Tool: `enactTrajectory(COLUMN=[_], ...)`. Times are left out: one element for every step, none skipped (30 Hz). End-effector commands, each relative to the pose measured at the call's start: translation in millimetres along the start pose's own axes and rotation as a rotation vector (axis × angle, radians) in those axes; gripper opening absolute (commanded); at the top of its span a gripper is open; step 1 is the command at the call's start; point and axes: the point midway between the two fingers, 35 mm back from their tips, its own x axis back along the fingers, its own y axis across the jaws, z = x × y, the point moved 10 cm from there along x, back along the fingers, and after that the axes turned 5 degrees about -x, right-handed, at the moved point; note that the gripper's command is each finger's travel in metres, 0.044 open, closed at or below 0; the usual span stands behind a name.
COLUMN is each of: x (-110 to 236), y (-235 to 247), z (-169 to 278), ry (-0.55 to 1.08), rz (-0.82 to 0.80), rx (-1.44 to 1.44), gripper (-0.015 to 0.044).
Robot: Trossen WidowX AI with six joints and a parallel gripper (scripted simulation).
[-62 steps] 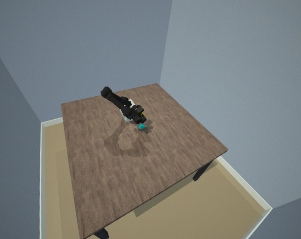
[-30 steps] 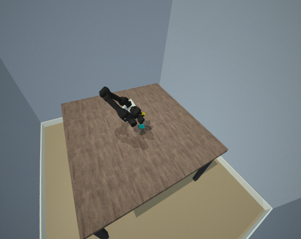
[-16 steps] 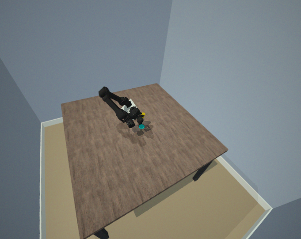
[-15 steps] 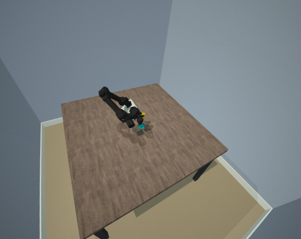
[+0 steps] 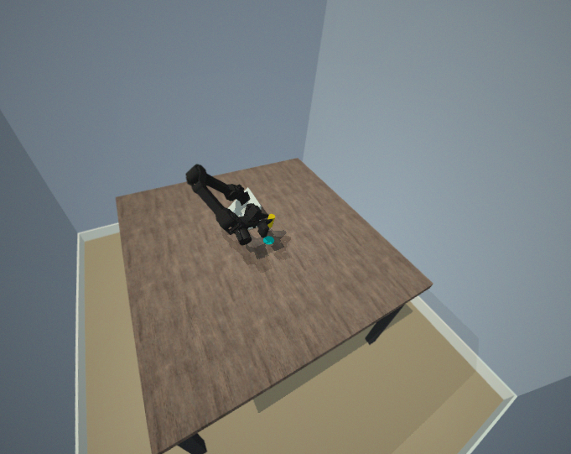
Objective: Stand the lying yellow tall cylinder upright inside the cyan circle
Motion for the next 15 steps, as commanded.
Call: enactTrajectory(x=[2.5, 3.1, 3.7, 4.4, 5.0, 5.5, 5.8, 5.9, 5.9, 5.9, 5.9, 5.9, 5.9, 5.9, 5.9], y=[1.8, 2.0, 2.2, 2.4, 2.5, 2.7, 2.8, 2.8, 2.8, 2.8, 2.8, 2.8, 2.8, 2.8, 2.8], z=[2.7, 3.2, 3.8, 4.3, 4.8, 5.2, 5.4, 5.5, 5.5, 5.5, 5.5, 5.5, 5.5, 5.5, 5.5], ry=[-0.033, -0.039, -0.045, -0.051, -0.057, -0.063, -0.066, -0.067, -0.067, -0.067, -0.067, -0.067, -0.067, -0.067, -0.067], rz=[0.021, 0.026, 0.031, 0.036, 0.04, 0.044, 0.047, 0.048, 0.048, 0.048, 0.048, 0.048, 0.048, 0.048, 0.048], rx=[0.012, 0.014, 0.017, 0.02, 0.023, 0.025, 0.026, 0.027, 0.027, 0.027, 0.027, 0.027, 0.027, 0.027, 0.027], gripper=[0.0105, 0.0105, 0.0105, 0.0105, 0.0105, 0.0105, 0.0105, 0.0105, 0.0105, 0.0105, 0.0105, 0.0105, 0.0105, 0.0105, 0.0105])
